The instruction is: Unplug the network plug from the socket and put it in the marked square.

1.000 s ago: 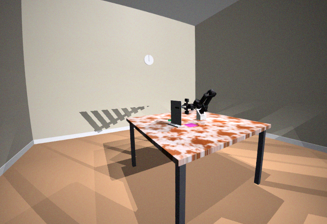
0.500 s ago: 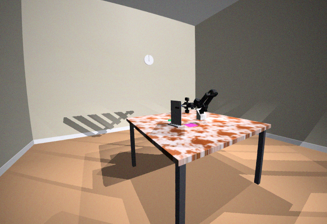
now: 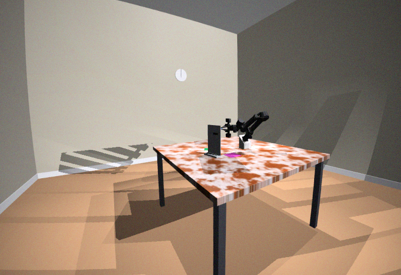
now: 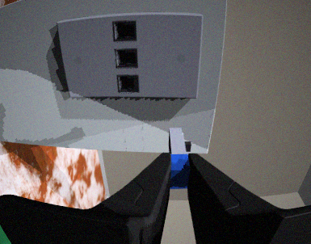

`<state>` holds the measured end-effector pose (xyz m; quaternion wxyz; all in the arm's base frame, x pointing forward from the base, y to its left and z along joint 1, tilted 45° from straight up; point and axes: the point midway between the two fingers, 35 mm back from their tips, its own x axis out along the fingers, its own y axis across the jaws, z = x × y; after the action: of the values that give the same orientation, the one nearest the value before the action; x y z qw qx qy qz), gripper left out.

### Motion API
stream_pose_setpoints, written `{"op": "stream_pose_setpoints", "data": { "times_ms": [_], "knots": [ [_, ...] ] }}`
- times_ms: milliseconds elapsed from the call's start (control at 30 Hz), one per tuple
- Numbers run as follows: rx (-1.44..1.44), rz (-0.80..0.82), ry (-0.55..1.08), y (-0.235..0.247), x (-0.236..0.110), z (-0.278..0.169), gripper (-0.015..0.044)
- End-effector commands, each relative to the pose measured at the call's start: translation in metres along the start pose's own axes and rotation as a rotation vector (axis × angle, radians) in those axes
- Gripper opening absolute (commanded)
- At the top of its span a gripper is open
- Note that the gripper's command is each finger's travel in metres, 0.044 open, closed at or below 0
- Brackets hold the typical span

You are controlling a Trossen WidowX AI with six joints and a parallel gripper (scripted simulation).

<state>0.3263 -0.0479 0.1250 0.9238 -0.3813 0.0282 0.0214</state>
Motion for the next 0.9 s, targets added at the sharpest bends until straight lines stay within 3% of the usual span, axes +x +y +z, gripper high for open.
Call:
{"op": "stream_pose_setpoints", "data": {
  "times_ms": [0,333,867],
  "knots": [
    [-0.006,0.001,-0.004,-0.008,-0.003,0.000,0.0000],
    [-0.014,0.018,-0.009,-0.016,-0.008,0.001,0.0000],
    [-0.148,0.415,-0.142,0.053,0.004,0.031,0.0000]
  ]
}}
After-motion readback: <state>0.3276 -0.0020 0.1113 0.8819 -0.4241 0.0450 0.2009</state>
